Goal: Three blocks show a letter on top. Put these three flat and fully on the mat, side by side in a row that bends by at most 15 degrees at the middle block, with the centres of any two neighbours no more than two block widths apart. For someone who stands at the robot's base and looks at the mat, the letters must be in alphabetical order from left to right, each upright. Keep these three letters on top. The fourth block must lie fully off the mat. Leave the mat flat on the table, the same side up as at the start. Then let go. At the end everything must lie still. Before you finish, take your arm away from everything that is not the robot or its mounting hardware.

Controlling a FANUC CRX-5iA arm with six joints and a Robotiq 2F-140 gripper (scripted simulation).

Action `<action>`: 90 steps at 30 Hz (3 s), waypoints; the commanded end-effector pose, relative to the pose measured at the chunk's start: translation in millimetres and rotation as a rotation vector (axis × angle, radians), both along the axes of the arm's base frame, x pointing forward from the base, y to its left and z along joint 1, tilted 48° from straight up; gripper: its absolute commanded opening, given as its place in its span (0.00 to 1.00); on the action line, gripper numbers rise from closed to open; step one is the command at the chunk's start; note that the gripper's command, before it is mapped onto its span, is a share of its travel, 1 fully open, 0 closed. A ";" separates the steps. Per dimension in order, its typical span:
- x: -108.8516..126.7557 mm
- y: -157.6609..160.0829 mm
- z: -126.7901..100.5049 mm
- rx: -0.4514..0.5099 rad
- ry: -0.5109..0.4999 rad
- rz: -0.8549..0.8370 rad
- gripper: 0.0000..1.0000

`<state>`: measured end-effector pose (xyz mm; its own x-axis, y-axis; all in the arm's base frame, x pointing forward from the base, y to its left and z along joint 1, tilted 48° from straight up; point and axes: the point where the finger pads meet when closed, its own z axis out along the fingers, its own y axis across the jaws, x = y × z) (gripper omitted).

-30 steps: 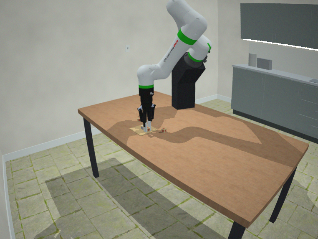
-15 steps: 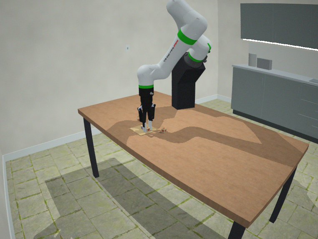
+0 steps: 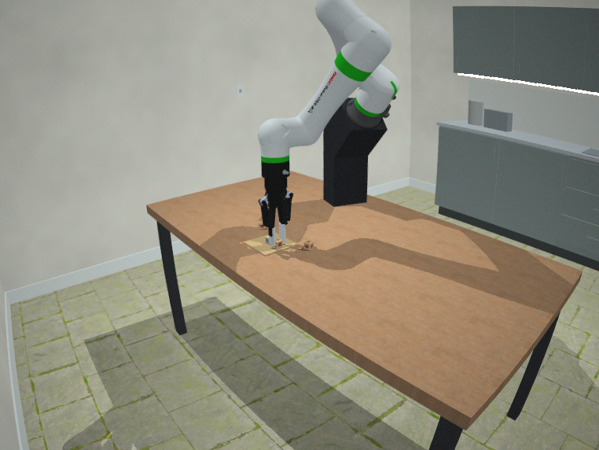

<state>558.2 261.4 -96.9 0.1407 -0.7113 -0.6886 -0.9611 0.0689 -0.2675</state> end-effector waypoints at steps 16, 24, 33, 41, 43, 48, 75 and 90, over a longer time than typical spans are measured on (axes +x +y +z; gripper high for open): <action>-17.9 -52.9 50.8 0.000 0.001 0.000 0.25; -18.6 -55.0 52.9 0.000 0.001 0.000 1.00; -18.6 -55.0 52.9 0.000 0.001 0.000 1.00; -18.6 -55.0 52.9 0.000 0.001 0.000 1.00; -18.8 -62.8 43.6 0.005 0.023 -0.020 1.00; -23.0 -97.2 2.2 0.032 0.121 -0.114 1.00; -57.9 -173.3 -98.9 0.126 0.372 -0.358 0.37; -57.9 -173.3 -98.9 0.126 0.372 -0.358 0.37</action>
